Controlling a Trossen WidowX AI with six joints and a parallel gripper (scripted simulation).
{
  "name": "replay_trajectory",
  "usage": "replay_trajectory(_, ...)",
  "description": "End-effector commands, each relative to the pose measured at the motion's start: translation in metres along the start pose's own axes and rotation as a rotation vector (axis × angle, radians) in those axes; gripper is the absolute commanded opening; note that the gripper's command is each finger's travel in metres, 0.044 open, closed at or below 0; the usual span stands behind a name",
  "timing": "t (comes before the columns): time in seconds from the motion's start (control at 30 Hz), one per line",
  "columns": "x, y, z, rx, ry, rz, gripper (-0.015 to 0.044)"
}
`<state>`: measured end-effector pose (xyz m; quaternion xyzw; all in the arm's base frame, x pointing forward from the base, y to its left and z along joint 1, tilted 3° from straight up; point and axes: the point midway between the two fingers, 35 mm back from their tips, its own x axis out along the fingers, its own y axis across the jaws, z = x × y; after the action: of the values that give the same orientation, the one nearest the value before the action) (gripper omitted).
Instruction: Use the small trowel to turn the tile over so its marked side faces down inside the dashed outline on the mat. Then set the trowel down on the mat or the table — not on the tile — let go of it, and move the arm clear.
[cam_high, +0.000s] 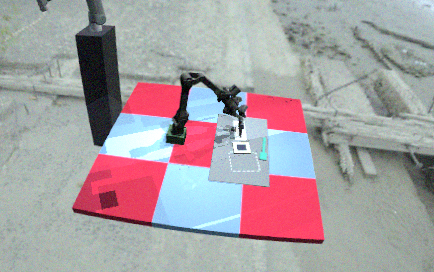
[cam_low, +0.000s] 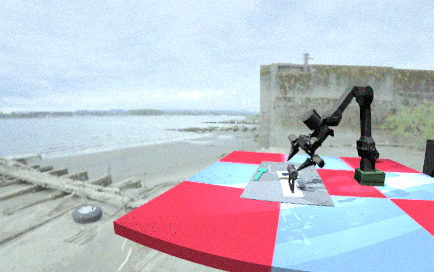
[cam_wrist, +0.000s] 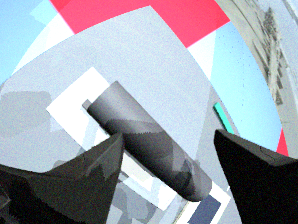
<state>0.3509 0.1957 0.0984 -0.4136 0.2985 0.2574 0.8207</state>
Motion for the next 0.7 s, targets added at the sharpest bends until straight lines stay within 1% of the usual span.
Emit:
replay_trajectory(0.0, -0.001, 0.002, -0.008, -0.11, -0.005, -0.023, 0.03)
replay_trajectory(0.57, -0.008, 0.007, -0.039, -0.658, -0.022, -0.166, 0.03)
replay_trajectory(0.67, -0.009, 0.007, -0.042, -0.704, -0.019, -0.179, 0.03)
